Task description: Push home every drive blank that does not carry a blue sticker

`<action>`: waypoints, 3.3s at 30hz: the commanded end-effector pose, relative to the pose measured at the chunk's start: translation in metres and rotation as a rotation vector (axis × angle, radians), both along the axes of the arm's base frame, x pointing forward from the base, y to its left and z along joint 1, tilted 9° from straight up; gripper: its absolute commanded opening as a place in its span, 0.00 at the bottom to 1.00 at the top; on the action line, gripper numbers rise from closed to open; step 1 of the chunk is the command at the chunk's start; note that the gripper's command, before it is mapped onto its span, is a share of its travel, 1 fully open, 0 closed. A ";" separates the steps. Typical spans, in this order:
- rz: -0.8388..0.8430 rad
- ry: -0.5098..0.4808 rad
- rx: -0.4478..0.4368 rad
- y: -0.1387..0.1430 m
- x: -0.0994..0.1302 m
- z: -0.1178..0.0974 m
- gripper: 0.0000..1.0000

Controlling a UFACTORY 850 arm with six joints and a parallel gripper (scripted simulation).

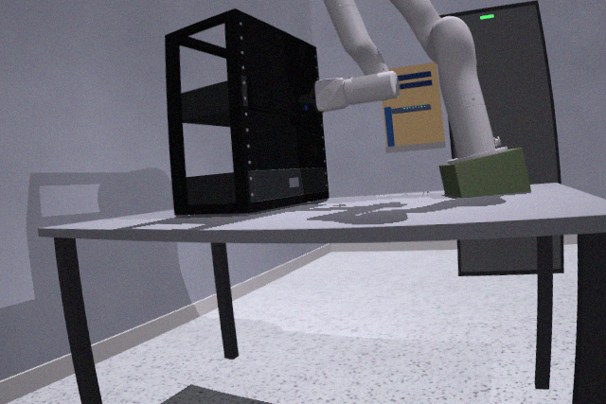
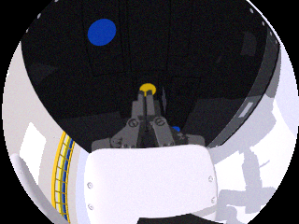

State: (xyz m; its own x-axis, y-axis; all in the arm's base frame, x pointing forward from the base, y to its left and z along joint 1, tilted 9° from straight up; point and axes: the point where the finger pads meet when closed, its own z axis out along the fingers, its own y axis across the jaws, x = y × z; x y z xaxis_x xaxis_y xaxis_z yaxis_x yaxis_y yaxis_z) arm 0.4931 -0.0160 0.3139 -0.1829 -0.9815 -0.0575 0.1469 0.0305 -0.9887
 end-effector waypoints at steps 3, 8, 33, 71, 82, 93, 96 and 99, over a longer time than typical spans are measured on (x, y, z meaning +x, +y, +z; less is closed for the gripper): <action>0.000 -0.001 0.000 0.000 0.002 0.001 0.00; 0.000 -0.001 0.000 0.000 0.003 0.001 0.00; 0.000 -0.001 0.000 0.008 -0.039 -0.005 0.00; 0.000 -0.001 0.000 0.018 -0.090 -0.012 0.00; 0.000 -0.001 0.000 0.018 -0.090 -0.012 0.00; 0.000 -0.001 0.000 0.018 -0.090 -0.012 0.00; 0.000 -0.001 0.000 0.018 -0.090 -0.012 0.00; 0.000 -0.001 0.000 0.018 -0.090 -0.012 0.00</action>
